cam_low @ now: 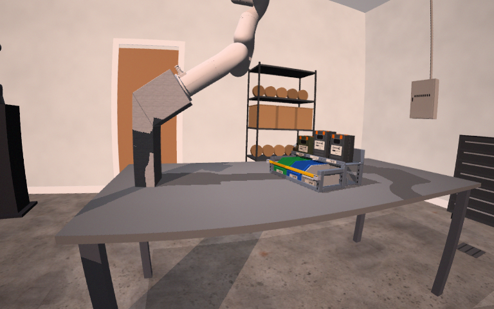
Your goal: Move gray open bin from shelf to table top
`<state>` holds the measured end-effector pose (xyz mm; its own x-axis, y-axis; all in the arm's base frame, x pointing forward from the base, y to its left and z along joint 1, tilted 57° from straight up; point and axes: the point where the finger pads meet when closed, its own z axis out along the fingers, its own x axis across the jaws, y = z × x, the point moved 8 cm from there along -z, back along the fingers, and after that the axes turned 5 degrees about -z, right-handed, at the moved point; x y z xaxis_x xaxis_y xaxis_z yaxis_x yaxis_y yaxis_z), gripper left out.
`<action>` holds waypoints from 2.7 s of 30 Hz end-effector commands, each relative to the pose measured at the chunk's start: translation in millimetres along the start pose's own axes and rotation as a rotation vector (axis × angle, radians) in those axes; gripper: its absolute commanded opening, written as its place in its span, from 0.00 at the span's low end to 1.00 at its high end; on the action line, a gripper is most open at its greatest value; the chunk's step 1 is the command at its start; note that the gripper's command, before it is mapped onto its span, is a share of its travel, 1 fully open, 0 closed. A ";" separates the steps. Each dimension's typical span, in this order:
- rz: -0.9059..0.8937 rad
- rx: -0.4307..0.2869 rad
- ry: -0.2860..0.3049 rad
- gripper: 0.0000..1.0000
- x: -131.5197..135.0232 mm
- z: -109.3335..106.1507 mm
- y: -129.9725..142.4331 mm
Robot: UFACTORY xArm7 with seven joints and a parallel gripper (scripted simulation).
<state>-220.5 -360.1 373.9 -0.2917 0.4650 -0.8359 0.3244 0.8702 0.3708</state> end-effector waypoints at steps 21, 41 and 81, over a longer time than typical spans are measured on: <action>-0.223 -0.081 -0.182 1.00 5.9 33.1 -51.6; -0.411 -0.157 -0.343 1.00 10.7 70.1 -97.8; -0.598 -0.234 -0.504 1.00 4.9 170.2 -210.4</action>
<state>-146.4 -550.8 233.3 0.1012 -0.1695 -0.9803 0.0315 0.9854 -0.1671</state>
